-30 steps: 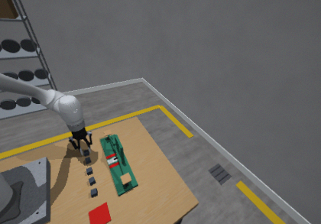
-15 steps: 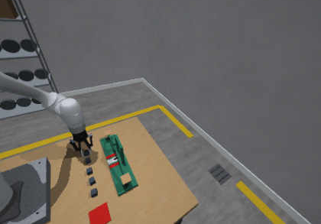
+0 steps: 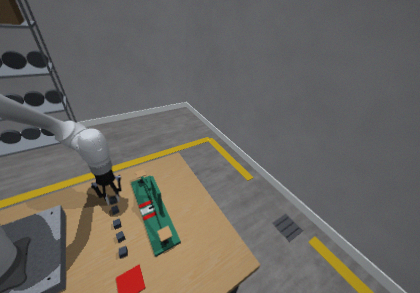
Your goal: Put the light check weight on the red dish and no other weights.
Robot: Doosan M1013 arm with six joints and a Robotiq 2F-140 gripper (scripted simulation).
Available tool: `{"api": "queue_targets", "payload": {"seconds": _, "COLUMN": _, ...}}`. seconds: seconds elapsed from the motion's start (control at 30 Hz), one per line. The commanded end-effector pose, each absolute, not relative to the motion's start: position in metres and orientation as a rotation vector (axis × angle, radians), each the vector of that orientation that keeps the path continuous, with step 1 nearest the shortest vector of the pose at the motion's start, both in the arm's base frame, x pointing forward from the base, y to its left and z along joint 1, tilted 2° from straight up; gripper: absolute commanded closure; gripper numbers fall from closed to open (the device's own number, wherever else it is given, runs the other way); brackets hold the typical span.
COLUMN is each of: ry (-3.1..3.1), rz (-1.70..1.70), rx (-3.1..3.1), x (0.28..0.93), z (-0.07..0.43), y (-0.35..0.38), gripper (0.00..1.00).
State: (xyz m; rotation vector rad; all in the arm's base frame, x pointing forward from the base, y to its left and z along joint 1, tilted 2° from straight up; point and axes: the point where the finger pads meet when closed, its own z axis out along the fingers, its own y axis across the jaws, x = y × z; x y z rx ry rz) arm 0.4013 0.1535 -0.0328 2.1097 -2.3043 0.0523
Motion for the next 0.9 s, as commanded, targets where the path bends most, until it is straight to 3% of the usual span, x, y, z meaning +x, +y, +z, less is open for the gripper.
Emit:
{"api": "queue_targets", "payload": {"seconds": 0.0, "ry": -2.304, "rz": 0.052, "rx": 2.11, "x": 0.4013, "z": -0.0328, "y": 0.1535, "gripper": 0.65}}
{"api": "queue_targets", "payload": {"seconds": 0.63, "ry": -2.304, "rz": 0.052, "rx": 2.11, "x": 0.4013, "z": -0.0328, "y": 0.1535, "gripper": 0.65}}
{"api": "queue_targets", "payload": {"seconds": 0.67, "ry": -2.304, "rz": 0.052, "rx": 2.11, "x": 0.4013, "z": -0.0328, "y": 0.1535, "gripper": 0.76}}
{"api": "queue_targets", "payload": {"seconds": 0.87, "ry": -2.304, "rz": 0.052, "rx": 2.11, "x": 0.4013, "z": -0.0328, "y": 0.1535, "gripper": 0.76}}
